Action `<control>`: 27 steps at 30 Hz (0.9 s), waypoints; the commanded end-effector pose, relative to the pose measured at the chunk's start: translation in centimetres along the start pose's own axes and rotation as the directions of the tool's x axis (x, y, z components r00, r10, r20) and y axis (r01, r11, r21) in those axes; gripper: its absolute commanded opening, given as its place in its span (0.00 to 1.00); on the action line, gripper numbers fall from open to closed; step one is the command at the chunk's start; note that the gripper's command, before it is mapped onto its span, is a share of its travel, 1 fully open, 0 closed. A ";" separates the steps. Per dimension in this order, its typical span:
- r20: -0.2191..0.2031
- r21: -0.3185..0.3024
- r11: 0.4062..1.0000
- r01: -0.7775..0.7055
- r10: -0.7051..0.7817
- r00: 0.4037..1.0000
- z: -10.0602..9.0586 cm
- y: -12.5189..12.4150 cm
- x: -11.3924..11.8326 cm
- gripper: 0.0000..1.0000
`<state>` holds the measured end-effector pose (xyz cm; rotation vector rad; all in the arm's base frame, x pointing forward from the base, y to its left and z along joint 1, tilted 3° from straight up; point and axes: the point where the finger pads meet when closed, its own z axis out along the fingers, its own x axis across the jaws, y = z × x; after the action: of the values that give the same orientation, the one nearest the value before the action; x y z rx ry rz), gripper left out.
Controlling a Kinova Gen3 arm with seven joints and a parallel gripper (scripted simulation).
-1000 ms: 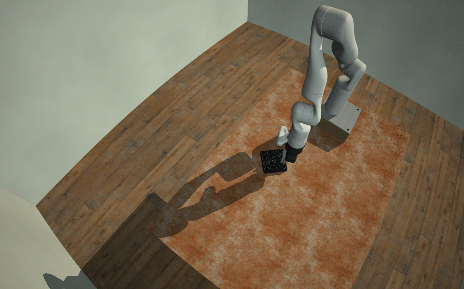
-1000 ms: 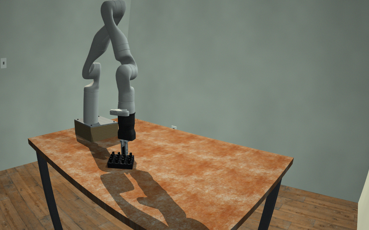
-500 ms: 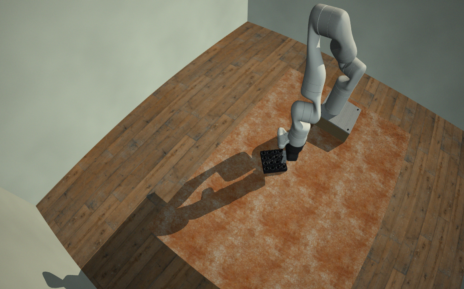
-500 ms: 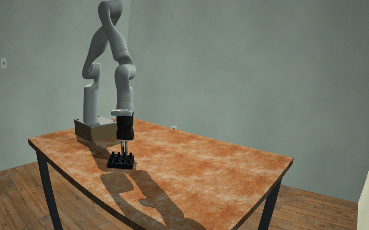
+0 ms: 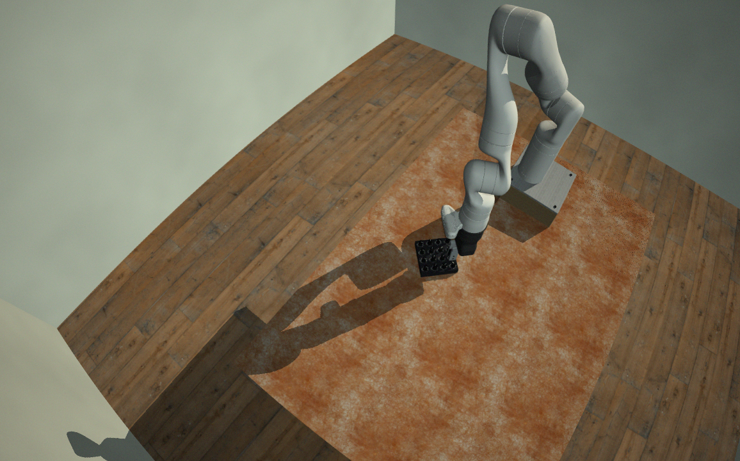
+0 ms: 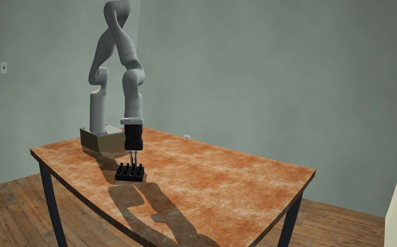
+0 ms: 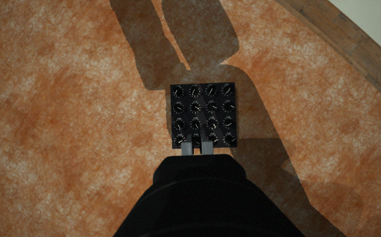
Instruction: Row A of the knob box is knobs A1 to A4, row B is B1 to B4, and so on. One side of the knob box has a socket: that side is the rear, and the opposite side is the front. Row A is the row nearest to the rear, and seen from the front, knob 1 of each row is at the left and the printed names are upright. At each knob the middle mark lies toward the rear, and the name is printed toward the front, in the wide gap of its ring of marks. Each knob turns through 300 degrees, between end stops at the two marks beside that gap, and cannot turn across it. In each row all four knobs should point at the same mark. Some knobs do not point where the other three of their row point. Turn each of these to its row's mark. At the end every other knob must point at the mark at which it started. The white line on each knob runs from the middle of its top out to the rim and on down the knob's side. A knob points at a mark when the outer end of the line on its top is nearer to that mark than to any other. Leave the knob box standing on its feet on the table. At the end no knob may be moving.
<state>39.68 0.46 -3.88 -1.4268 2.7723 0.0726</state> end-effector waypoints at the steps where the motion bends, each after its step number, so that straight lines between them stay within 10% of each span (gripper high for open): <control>1: 0.000 0.001 1.000 0.003 -0.003 1.000 -0.1 -0.1 0.1 0.30; 27: 0.000 0.001 0.999 0.035 -0.035 0.999 -0.1 -0.1 0.1 0.30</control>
<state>39.66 0.40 -3.88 -1.4765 2.7451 0.0731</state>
